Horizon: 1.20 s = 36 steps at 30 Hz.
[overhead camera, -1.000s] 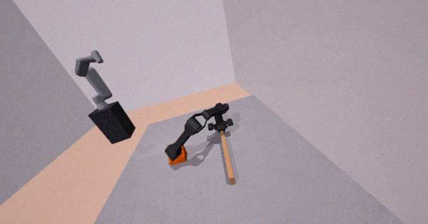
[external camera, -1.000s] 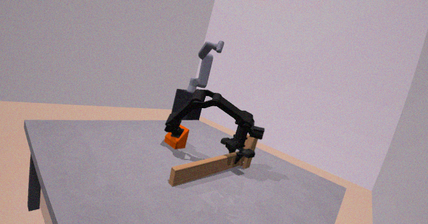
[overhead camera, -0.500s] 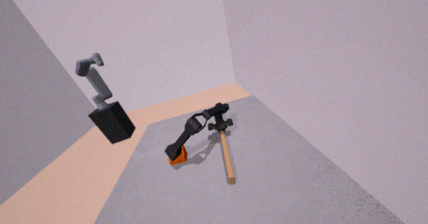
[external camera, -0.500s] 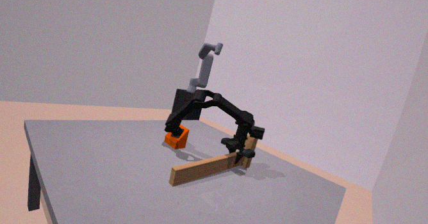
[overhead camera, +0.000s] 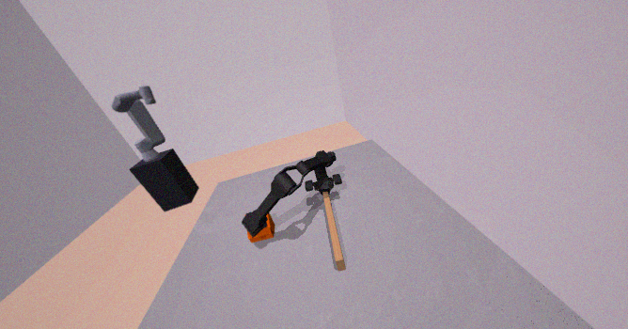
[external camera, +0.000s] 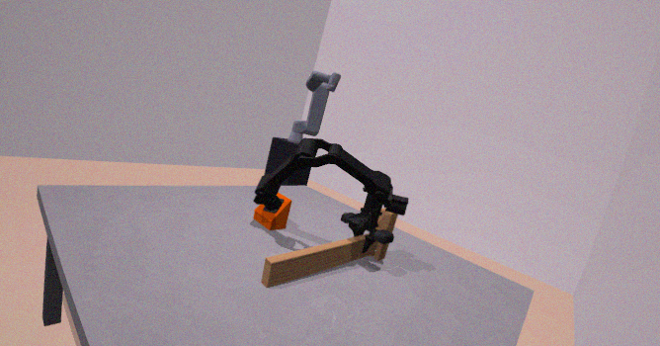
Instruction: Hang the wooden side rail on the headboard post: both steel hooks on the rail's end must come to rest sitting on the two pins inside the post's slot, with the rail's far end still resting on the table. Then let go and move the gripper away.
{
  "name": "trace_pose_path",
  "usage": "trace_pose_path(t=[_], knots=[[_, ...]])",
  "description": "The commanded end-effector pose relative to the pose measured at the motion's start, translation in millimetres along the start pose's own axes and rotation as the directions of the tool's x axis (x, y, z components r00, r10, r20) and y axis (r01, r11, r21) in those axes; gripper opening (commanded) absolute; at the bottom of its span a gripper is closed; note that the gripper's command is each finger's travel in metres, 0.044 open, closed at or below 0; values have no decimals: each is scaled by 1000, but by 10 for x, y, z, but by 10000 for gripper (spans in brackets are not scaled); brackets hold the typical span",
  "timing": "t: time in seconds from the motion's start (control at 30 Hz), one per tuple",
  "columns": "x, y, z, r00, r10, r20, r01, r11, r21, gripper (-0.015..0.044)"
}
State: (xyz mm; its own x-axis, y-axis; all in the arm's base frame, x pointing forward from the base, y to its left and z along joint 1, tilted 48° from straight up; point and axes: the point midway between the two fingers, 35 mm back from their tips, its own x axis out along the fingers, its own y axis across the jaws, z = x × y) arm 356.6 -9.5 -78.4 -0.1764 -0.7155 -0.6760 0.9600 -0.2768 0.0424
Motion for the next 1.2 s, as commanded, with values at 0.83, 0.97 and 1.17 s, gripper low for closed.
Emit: trace_pose_path(t=[0.83,0.97,1.17], knots=[[-40,-8,-62,1000,7,-4,-7,1000,-1,0],[-37,-13,-66,1000,7,-4,-7,1000,-1,0],[-30,-19,-72,1000,7,-4,-7,1000,-1,0]])
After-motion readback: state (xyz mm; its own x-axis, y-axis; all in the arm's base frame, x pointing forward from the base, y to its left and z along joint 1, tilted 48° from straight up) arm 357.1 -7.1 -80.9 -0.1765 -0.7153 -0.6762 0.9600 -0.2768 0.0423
